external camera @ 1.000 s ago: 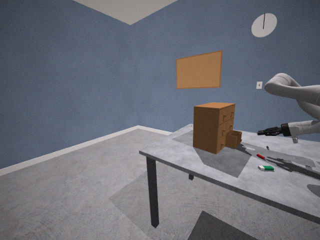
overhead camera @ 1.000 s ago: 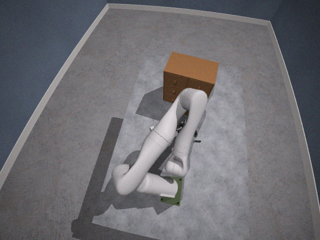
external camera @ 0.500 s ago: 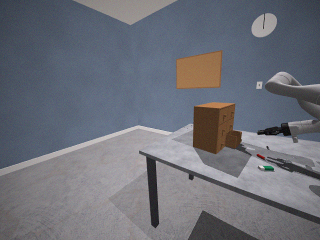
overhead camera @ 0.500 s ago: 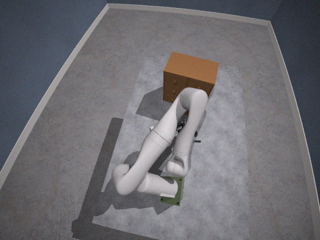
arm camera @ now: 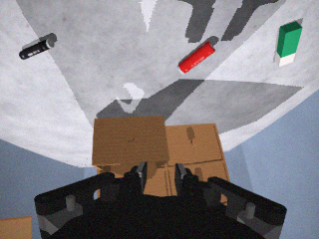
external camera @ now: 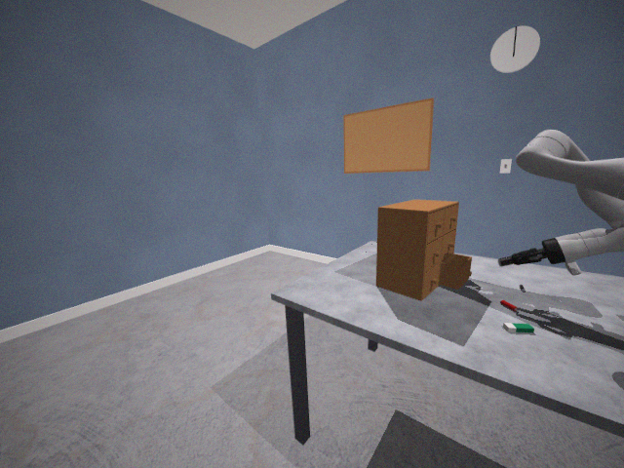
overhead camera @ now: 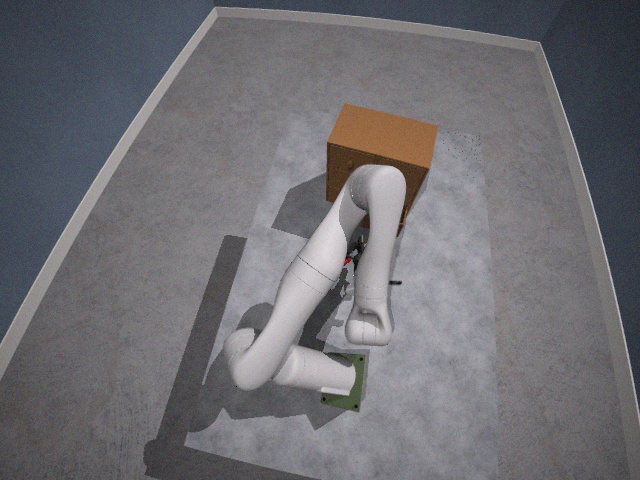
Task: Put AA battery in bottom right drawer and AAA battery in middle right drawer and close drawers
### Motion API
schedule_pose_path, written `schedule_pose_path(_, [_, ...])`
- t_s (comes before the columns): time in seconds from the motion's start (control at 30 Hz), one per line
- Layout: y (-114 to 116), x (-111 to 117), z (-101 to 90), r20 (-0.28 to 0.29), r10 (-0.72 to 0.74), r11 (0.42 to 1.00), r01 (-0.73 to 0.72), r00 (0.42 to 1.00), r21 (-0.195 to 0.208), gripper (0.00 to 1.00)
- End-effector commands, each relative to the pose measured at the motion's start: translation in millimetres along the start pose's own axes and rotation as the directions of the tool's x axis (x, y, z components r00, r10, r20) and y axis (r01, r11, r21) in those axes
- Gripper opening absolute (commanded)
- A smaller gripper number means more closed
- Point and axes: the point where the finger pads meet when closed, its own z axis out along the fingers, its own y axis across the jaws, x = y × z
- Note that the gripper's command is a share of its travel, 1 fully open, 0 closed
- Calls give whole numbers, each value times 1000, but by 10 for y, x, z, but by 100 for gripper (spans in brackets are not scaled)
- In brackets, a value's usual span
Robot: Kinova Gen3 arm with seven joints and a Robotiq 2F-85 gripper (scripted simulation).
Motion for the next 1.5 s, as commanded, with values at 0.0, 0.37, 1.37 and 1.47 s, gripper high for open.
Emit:
schedule_pose_path(0.0, [82,-100,54,-17,-18,999,17,1000,-51,33])
schedule_pose_path(0.37, [348,-32,44,-244,12,978,-62,970,-200,33])
schedule_pose_path(1.37, [105,-359,-1002,-859,73,997,-4,507,82,33])
schedule_pose_path(1.47, [60,-447,-1102,-873,94,992,28,479,122,33])
